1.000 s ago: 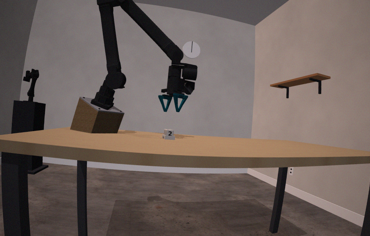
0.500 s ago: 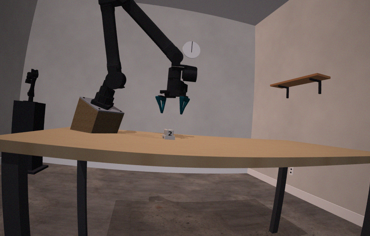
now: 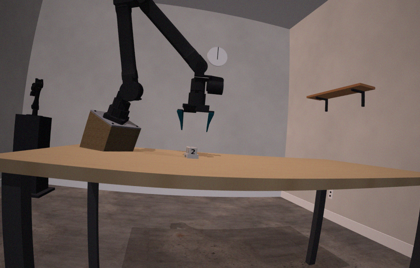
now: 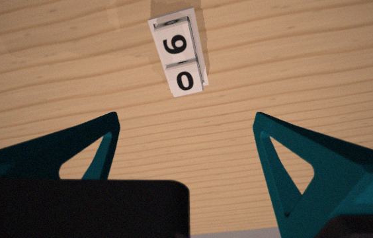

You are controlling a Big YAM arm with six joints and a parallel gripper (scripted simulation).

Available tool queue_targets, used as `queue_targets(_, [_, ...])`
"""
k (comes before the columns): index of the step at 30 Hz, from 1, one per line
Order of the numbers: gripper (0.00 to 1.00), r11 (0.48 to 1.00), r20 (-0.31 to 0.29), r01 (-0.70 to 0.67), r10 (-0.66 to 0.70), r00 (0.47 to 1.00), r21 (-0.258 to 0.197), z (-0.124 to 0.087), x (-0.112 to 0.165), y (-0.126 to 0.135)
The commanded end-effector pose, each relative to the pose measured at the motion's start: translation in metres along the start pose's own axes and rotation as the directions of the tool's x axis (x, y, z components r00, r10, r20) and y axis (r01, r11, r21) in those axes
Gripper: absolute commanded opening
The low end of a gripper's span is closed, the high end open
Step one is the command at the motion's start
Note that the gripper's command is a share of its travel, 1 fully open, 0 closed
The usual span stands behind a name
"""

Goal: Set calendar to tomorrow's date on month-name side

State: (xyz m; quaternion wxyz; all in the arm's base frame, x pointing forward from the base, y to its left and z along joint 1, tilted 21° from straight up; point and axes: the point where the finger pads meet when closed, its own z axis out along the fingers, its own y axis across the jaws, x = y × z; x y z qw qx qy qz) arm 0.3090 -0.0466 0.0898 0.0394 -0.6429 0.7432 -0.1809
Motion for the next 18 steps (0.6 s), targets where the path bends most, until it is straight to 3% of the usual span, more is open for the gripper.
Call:
queue_targets(1, [1.0,0.987,0.001,0.164,-0.164,0.987,0.003,0.004,0.001,-0.002])
queue_targets(5, [1.0,0.979,0.002,0.204,-0.204,0.979,0.008,0.002,0.001,-0.004])
queue_targets(6, [1.0,0.977,-0.002,0.212,-0.212,0.977,0.034,-0.004,0.001,-0.012])
queue_targets(13, [1.0,0.97,-0.001,0.243,-0.243,0.97,0.02,-0.001,0.002,-0.008])
queue_targets(14, [0.47,0.97,-0.001,0.243,-0.243,0.97,0.02,-0.001,0.002,-0.008])
queue_targets(18, [0.47,0.97,-0.001,0.243,-0.243,0.97,0.02,-0.001,0.002,-0.008])
